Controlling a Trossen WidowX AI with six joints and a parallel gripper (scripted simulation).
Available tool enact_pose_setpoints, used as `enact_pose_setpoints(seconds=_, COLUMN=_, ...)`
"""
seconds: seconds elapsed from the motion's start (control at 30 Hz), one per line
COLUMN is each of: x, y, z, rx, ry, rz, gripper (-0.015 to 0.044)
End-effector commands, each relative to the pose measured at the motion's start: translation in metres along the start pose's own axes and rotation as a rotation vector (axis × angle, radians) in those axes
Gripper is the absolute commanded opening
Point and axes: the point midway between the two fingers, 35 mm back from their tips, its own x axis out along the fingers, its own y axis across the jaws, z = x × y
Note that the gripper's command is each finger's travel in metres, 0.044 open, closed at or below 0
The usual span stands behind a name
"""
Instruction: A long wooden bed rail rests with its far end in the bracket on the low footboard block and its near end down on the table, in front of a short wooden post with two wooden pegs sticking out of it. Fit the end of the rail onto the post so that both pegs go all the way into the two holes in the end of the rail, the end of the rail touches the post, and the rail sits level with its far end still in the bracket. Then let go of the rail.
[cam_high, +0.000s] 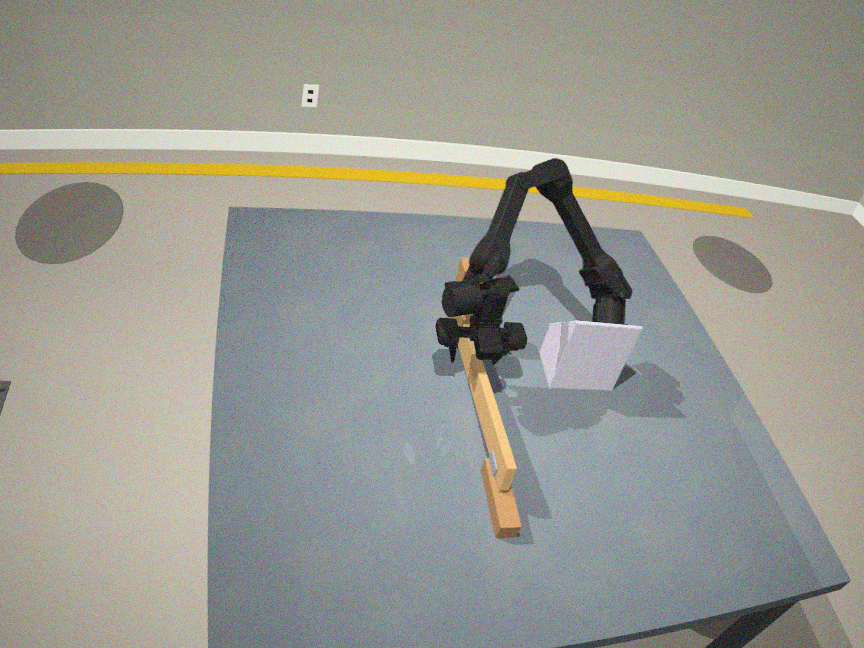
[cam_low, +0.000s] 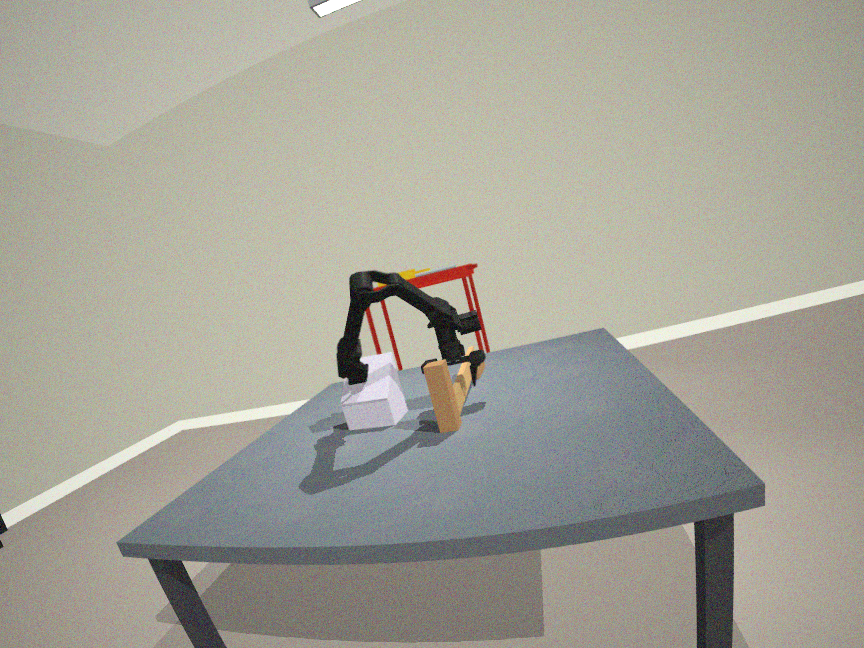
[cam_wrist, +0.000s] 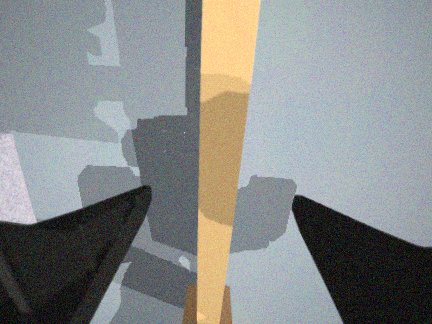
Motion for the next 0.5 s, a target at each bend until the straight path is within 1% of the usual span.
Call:
enact_pose_setpoints(seconds=0.0, x=0.009, y=0.003, z=0.001, rx=-0.011, ry=0.006, rz=0.006, gripper=0.0440)
enact_pose_setpoints(seconds=0.47, x=0.029, y=0.004, z=0.001, rx=-0.011, ry=0.009, rz=0.006, gripper=0.0440)
